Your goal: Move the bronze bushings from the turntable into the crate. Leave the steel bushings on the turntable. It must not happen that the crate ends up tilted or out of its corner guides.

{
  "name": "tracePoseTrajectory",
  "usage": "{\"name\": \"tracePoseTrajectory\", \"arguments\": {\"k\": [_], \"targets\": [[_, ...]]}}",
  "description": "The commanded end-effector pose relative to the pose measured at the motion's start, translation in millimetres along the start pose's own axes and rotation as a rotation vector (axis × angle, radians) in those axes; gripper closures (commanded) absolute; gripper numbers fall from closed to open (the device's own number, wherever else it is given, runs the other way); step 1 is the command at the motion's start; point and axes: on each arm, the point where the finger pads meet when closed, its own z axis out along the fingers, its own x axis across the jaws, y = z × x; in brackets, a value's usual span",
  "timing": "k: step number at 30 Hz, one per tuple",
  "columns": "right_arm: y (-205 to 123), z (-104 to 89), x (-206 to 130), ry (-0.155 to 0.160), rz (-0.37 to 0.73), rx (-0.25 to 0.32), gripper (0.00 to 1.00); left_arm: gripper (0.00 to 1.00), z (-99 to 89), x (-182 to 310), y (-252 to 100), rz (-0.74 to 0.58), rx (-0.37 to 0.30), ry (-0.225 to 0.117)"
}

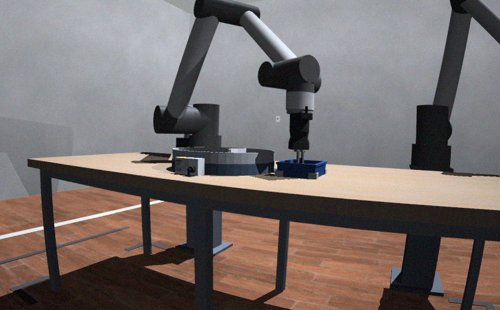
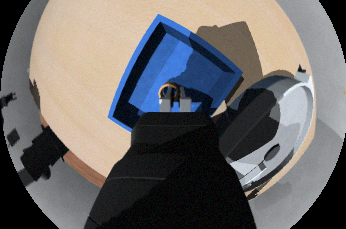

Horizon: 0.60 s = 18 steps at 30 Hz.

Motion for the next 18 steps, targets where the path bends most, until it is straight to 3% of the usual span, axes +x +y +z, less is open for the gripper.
{"name": "tracePoseTrajectory", "arguments": {"k": [1,18], "targets": [[-0.7,0.1,-0.3,-0.001,0.0,0.002,1.0,0.0,-0.6,-0.1,0.4,0.0,-0.001,0.0],[-0.7,2.7,-0.3,-0.001,0.0,0.002,1.0,0.0,-0.6,-0.1,0.4,0.0,-0.001,0.0]]}}
